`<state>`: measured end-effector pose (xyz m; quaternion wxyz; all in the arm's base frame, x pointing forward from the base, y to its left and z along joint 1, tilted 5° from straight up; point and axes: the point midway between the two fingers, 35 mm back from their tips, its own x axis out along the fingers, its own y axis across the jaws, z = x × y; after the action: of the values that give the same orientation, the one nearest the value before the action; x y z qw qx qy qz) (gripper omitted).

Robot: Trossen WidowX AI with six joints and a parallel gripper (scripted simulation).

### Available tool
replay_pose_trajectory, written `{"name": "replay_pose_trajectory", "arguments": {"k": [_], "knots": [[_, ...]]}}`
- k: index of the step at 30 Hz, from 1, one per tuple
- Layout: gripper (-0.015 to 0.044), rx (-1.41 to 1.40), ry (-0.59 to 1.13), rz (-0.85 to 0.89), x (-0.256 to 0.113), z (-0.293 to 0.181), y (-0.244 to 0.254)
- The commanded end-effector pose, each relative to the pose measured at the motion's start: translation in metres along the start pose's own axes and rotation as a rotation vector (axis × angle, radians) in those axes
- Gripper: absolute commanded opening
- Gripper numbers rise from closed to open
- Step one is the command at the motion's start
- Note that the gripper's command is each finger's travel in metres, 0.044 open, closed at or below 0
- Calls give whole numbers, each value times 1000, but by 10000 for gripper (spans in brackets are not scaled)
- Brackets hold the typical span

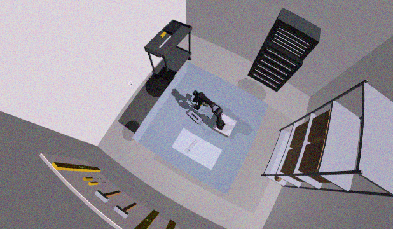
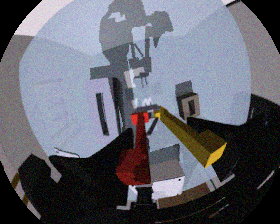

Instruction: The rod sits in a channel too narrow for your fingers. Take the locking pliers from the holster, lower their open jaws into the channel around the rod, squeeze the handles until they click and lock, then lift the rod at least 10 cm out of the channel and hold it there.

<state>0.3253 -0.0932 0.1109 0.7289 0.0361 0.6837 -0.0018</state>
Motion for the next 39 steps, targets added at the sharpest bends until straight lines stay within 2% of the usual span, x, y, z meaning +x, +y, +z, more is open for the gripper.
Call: {"name": "replay_pose_trajectory", "arguments": {"k": [1, 39], "knots": [[319, 12, -7, -4, -3, 1, 8], [319, 104, -6, 2, -4, -1, 71]]}}
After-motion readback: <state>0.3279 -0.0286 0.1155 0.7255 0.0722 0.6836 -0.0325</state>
